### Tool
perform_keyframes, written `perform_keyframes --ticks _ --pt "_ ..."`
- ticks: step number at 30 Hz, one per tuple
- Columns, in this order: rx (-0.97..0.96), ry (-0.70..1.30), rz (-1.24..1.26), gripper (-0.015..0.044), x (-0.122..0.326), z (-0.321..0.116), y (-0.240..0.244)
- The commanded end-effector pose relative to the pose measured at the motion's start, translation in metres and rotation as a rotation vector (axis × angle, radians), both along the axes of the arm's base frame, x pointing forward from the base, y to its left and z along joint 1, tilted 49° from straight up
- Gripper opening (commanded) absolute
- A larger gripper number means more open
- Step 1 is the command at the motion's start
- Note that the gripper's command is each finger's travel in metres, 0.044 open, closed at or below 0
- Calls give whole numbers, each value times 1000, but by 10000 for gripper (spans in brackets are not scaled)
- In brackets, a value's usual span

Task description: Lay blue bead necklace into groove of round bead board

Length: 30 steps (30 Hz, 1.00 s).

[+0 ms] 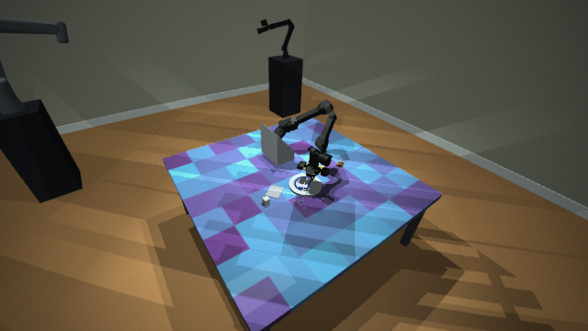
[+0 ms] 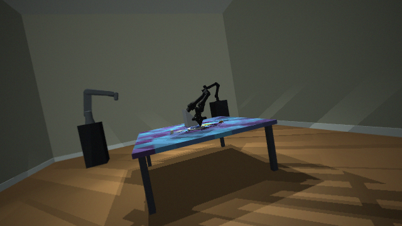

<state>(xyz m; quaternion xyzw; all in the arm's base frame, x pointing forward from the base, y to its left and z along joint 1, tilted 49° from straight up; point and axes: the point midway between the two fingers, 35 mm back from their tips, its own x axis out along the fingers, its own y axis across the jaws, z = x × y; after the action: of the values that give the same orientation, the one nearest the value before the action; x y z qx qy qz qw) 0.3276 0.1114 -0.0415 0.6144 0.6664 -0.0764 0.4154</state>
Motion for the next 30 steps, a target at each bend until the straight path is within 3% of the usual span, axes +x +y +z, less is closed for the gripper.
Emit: perform_keyframes --ticks 1,30 --pt "0 0 1 0 0 0 0" --pt "0 7 -2 0 5 7 8"
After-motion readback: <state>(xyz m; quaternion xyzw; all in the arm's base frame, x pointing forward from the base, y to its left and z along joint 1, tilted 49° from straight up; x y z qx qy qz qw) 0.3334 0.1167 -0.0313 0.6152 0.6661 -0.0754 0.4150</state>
